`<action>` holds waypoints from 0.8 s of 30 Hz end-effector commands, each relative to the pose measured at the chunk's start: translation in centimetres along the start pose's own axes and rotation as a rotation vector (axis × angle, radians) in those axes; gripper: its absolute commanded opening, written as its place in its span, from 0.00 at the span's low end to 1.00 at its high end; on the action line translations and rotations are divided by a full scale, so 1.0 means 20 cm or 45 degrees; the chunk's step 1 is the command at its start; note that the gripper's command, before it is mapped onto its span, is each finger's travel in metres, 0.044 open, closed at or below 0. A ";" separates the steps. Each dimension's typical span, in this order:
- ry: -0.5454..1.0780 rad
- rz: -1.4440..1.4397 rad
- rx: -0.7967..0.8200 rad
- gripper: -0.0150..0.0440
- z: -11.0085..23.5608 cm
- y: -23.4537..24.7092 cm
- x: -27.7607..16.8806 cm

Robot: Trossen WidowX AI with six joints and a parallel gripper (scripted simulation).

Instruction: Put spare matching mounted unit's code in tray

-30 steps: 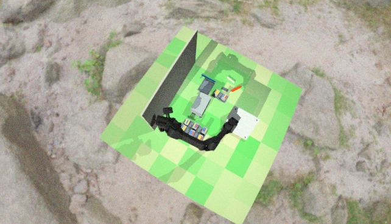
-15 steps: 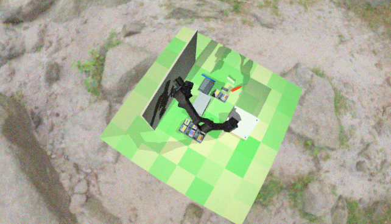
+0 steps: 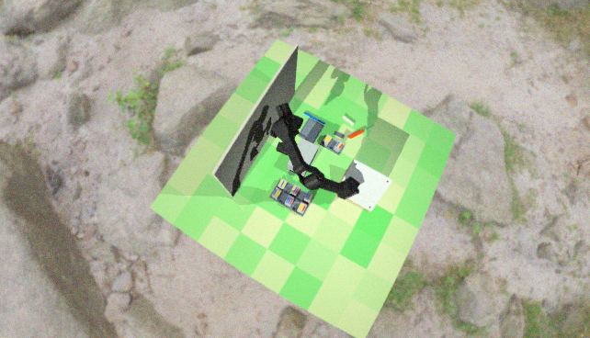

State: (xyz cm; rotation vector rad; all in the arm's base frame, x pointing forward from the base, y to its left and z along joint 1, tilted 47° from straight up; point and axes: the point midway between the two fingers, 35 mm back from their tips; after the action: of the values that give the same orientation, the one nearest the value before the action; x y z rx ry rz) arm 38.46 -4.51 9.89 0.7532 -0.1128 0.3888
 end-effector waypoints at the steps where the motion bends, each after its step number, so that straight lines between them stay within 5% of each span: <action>1: -0.001 0.001 0.007 1.00 0.00 0.00 0.00; 7: -0.007 0.007 0.007 1.00 -0.01 0.02 0.00; 13: -0.015 0.319 0.015 1.00 -0.04 0.32 0.02; 24: -0.008 1.516 0.088 1.00 -0.16 1.12 -0.22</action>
State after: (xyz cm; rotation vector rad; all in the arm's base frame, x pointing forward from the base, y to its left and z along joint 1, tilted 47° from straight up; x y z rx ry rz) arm 29.12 8.96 19.50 0.7086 -0.4653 1.2917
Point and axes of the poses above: the point midway between the two fingers, 35 mm back from their tips, its own z axis back along the fingers, its own y axis across the jaws, x = y × z, and after that the axes turned 8 degrees about z, right-handed
